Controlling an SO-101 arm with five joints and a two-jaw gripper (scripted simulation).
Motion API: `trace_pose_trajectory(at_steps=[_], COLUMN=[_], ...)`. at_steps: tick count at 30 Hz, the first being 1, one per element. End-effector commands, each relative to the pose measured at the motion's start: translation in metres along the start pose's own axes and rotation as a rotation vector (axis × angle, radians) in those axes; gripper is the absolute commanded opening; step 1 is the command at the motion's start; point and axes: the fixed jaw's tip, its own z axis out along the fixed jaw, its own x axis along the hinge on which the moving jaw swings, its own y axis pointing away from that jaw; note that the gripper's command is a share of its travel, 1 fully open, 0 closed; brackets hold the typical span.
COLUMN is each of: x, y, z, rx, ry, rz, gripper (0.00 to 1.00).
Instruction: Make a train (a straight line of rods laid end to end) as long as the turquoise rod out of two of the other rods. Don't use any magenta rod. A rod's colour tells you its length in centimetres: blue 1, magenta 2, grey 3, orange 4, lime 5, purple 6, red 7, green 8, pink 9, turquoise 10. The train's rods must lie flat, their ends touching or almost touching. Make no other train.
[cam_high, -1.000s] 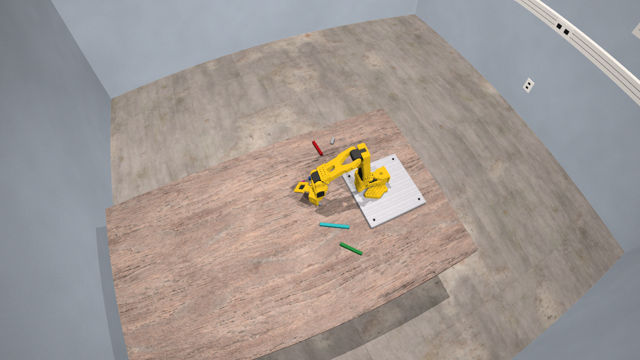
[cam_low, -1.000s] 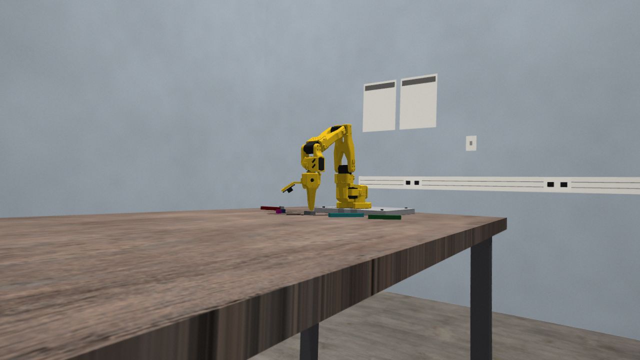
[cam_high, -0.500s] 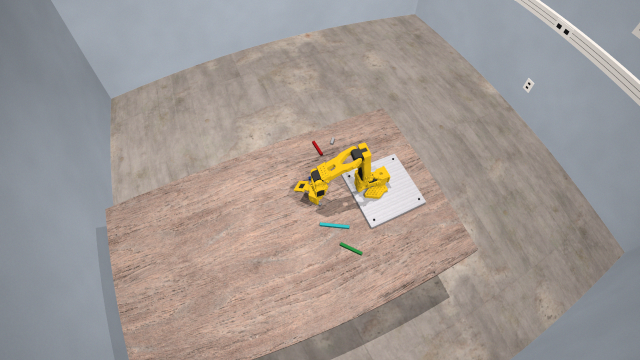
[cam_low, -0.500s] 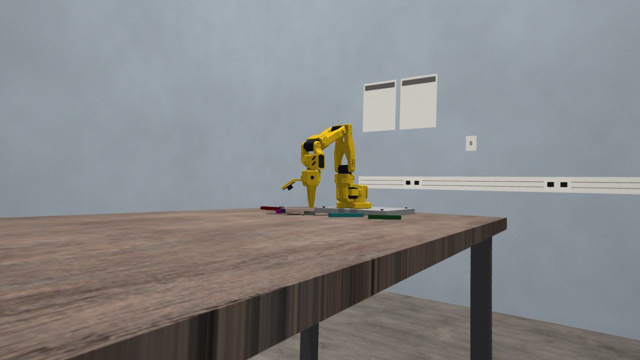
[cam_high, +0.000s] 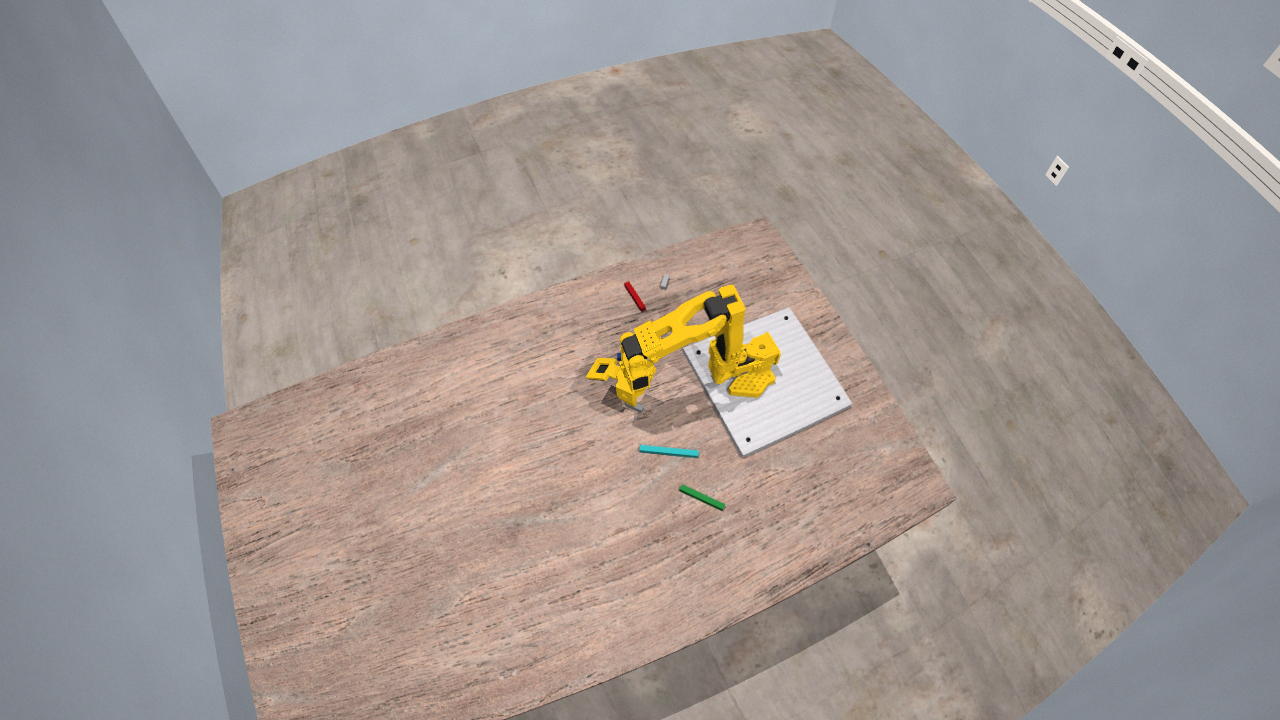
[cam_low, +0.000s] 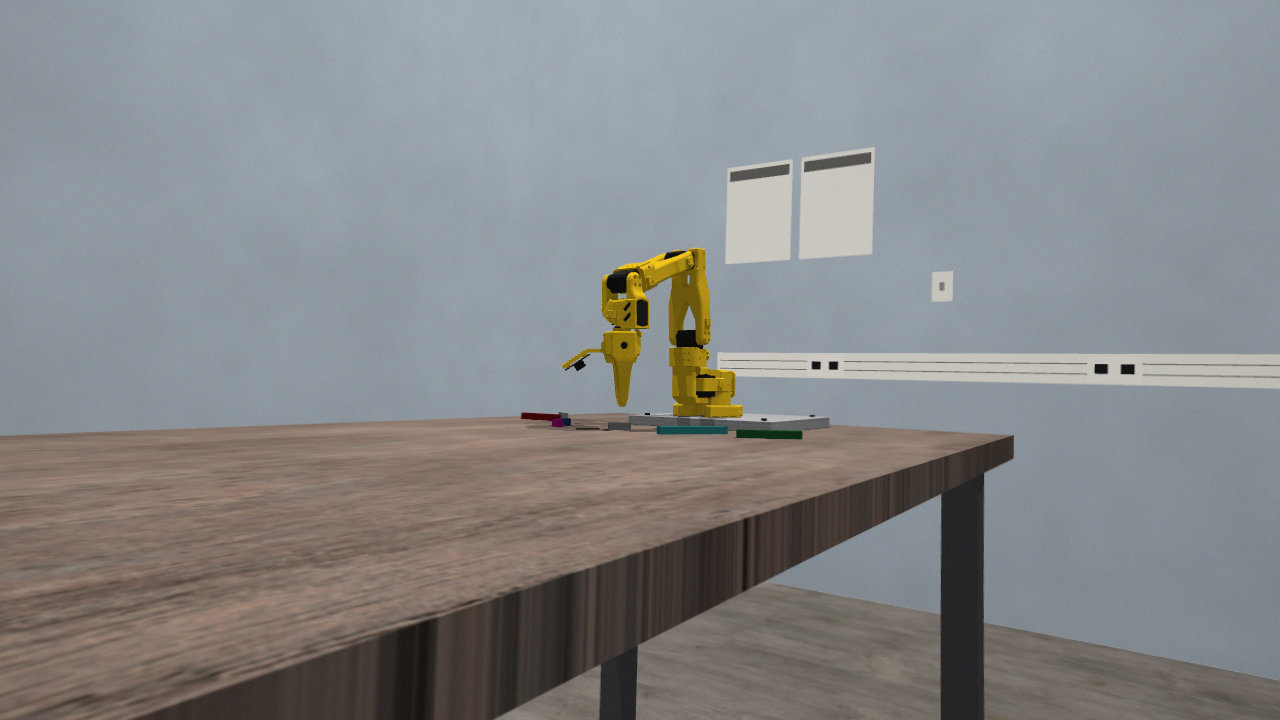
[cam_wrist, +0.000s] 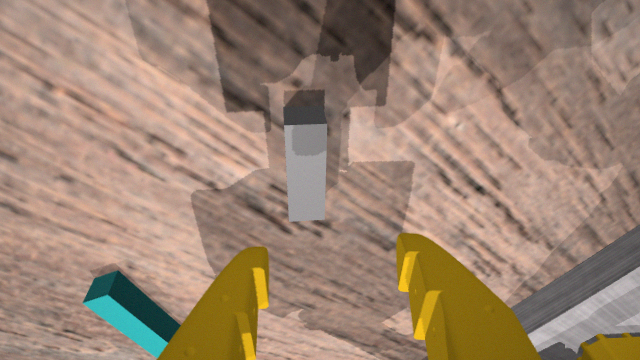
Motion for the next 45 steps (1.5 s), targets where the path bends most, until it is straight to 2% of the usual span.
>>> trace_pose_trajectory(at_steps=[1,10,36,41,45], x=[0.000,0.001,0.000,-0.008,-0.024], y=[0.002,0.001,0.001,-0.003,-0.012], z=[-0.009,-0.020,-0.020,-0.021,-0.022], rx=[-0.009,-0.009,-0.009,-0.010,-0.012], ry=[-0.008,-0.008,-0.008,-0.007,-0.005], rz=[-0.002,-0.002,0.000,0.024,0.073], gripper=[0.17,0.17,0.17,0.17,0.17])
